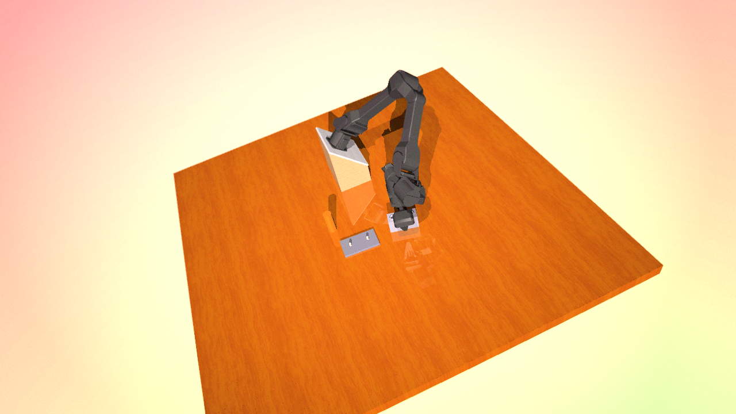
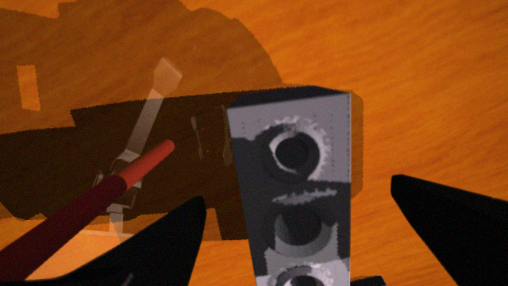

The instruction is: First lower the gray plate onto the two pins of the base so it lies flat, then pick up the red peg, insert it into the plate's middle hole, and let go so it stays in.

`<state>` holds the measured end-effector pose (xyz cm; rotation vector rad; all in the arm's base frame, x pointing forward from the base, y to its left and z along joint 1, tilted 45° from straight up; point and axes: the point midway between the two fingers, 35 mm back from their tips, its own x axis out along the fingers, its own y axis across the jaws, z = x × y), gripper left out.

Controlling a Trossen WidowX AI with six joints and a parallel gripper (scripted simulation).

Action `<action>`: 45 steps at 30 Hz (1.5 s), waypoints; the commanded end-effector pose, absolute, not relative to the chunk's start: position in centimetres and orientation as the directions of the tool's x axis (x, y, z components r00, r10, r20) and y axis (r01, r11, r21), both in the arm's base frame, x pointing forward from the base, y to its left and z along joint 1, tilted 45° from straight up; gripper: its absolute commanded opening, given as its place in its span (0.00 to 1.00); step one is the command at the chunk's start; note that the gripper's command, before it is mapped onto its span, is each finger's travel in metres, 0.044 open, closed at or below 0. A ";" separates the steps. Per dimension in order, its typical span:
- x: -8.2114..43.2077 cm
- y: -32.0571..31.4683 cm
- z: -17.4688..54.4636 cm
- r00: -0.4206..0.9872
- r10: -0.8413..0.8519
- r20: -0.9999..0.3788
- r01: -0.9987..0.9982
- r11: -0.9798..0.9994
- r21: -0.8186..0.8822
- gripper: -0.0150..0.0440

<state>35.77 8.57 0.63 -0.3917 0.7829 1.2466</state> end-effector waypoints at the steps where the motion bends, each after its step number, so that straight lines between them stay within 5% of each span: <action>1: 35.7 9.1 -0.1 0.107 0.693 -0.713 -0.941 0.302 0.153 1.00; 11: 35.8 10.1 -1.0 0.107 0.695 -0.711 -0.941 0.302 0.154 1.00; 24: 35.8 10.1 -1.0 0.107 0.695 -0.711 -0.941 0.302 0.154 0.42; 45: 35.8 10.1 -1.0 0.107 0.695 -0.711 -0.941 0.302 0.154 0.25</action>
